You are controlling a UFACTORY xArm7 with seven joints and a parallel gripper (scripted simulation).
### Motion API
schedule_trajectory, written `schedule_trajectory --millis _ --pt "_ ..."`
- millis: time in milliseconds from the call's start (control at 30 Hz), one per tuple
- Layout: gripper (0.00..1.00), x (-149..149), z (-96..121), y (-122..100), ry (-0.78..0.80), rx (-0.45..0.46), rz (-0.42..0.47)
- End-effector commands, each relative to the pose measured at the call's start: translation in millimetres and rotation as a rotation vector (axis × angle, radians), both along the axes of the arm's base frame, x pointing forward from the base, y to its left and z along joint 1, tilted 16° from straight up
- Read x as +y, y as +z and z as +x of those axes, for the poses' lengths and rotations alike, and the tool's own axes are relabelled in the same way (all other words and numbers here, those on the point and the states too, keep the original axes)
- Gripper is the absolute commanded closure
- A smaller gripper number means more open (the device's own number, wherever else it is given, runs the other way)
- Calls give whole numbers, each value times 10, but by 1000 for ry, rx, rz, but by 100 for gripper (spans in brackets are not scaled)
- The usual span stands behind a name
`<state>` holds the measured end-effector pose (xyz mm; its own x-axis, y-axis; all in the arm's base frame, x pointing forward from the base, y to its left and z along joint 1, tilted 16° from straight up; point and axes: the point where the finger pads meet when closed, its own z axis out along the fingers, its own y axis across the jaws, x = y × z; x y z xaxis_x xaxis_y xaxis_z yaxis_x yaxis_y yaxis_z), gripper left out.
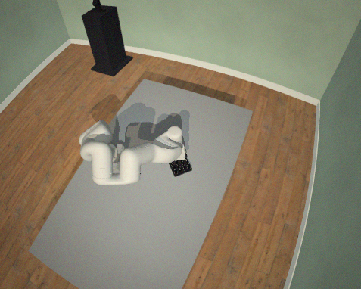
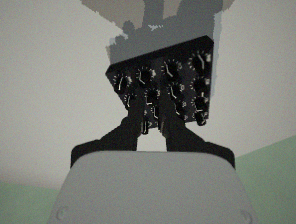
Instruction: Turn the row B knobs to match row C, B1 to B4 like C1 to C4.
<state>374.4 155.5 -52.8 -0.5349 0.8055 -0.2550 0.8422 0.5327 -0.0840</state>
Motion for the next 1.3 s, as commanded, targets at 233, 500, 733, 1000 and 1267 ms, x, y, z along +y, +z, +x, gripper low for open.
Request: schedule_trajectory --millis 233,500,733,1000,1267 --pt "81 13 9 11 2 -3 2" --pt "81 13 9 11 2 -3 2" --pt "81 13 9 11 2 -3 2" --pt "92 13 9 11 2 -3 2" --pt "92 13 9 11 2 -3 2"
